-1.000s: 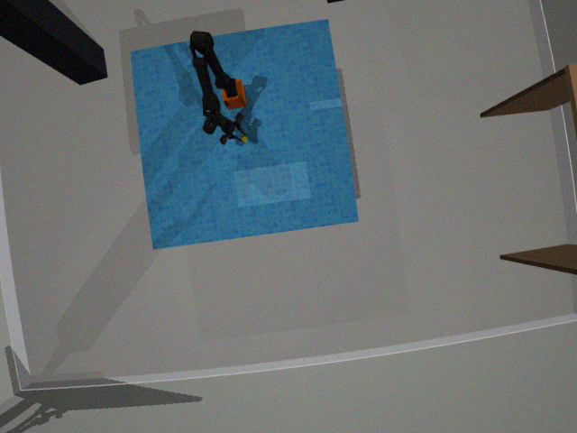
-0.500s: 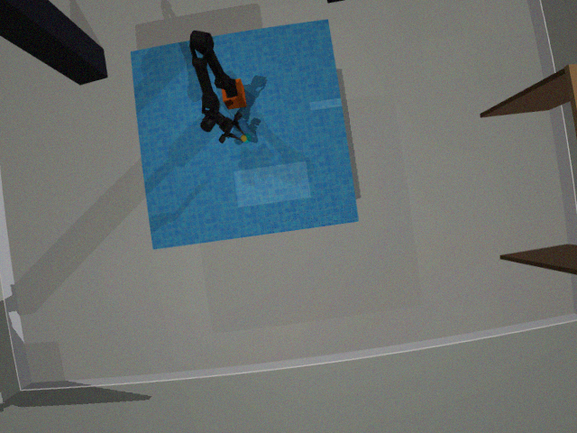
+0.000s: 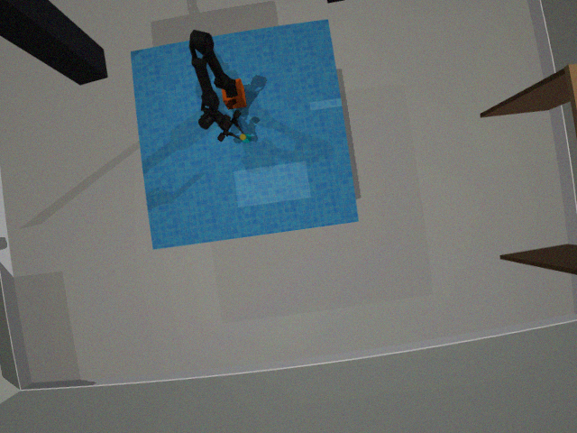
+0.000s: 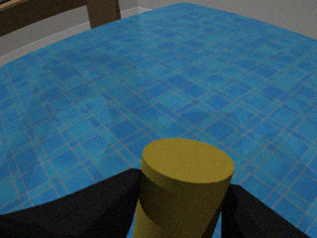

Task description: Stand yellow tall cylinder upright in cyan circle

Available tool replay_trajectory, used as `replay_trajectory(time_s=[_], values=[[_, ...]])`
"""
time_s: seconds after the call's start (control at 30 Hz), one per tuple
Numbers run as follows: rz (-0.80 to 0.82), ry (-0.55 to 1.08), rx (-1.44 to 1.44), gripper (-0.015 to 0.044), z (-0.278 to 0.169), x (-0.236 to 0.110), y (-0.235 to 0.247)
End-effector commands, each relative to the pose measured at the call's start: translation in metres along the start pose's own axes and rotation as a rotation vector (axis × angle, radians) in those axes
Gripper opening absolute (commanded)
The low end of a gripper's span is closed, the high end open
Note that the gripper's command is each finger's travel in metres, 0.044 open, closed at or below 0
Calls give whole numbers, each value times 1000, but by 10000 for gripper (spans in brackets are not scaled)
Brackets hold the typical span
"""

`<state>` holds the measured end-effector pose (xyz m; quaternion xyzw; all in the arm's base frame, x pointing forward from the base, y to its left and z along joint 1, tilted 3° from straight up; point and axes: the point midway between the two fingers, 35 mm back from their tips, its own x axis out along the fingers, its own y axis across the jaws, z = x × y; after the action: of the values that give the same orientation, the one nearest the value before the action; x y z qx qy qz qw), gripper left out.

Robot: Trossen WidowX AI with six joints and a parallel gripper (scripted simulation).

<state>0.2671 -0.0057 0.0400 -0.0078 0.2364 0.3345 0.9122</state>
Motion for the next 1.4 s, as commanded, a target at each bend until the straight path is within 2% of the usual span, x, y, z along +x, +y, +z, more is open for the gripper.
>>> replay_trajectory(time_s=[0.0,1.37], values=[[4,-29,-9,105,-1,-3,3],[0,-281,-141,105,3,-32,26]])
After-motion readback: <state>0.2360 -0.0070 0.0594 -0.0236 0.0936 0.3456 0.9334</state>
